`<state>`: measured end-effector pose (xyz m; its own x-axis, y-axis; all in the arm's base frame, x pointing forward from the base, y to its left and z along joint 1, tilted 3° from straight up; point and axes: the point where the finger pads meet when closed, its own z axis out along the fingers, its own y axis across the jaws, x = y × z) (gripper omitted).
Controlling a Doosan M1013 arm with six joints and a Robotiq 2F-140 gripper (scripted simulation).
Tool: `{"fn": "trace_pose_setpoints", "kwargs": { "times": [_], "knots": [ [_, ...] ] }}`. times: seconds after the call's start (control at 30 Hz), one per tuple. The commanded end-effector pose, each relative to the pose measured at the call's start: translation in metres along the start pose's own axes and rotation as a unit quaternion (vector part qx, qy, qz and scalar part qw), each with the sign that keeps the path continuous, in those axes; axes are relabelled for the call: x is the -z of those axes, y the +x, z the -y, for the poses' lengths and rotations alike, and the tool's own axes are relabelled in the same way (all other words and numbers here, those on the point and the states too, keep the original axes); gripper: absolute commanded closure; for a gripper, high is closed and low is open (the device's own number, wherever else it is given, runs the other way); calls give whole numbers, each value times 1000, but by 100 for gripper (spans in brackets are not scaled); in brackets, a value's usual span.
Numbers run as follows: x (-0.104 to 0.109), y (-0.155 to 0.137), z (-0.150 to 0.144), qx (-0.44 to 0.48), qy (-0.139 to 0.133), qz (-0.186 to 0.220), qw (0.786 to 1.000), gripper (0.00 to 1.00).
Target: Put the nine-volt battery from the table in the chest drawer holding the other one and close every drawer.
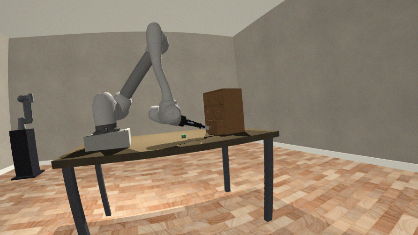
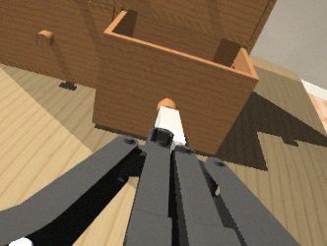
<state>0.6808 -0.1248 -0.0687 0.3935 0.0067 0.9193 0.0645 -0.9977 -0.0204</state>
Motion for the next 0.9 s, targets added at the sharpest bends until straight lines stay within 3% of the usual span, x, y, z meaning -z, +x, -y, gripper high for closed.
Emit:
{"fn": "trace_pose_setpoints", "kwargs": {
  "times": [0.0,0.87],
  "knots": [
    [-6,2,0,0,0,0,1000,100],
    [-44,16,0,0,0,0,1000,100]
  ]
}}
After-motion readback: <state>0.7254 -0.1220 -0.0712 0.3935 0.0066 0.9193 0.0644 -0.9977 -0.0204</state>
